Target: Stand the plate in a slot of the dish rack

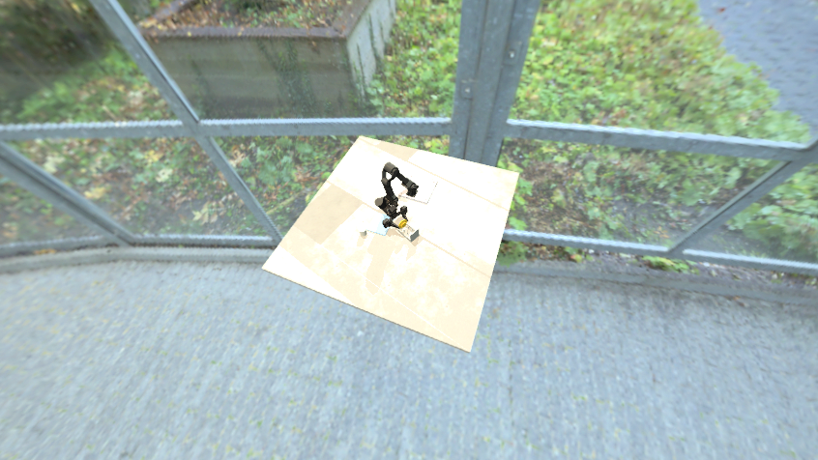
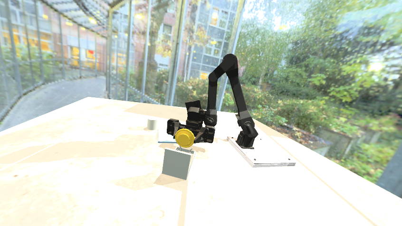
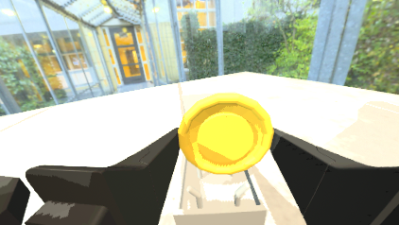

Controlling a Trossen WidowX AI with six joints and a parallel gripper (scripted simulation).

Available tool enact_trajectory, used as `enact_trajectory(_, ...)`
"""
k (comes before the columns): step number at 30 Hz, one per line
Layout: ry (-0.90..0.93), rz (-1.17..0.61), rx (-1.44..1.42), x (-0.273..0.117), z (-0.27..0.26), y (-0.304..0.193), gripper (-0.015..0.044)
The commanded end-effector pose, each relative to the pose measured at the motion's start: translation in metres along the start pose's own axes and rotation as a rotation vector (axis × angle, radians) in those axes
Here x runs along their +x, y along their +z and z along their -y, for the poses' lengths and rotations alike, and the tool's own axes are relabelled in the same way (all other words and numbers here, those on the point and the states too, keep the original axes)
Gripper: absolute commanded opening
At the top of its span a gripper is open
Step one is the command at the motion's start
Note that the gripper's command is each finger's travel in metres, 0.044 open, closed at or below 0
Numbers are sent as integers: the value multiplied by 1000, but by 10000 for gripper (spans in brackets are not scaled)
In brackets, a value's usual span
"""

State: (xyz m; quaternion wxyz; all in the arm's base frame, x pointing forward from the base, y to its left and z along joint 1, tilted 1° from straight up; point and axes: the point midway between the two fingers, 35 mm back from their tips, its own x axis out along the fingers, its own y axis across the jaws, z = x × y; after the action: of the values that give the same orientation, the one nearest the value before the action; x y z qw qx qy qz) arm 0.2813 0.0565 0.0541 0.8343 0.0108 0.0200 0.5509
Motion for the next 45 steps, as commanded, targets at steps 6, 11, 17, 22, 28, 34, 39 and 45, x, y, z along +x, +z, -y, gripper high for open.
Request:
enact_trajectory(6,-1,0,6,4,-7,-3,0)
enact_trajectory(11,1,-2,-30,5,-7,-22,0)
enact_trajectory(17,3,-1,-11,4,-8,-19,0)
enact_trajectory(22,3,-1,-11,4,-8,-19,0)
enact_trajectory(28,3,-1,-18,4,-8,-19,79)
enact_trajectory(34,3,-1,-18,4,-8,-19,236)
enact_trajectory(39,3,-1,-18,4,-8,-19,368)
enact_trajectory(45,3,-1,-18,4,-8,-19,400)
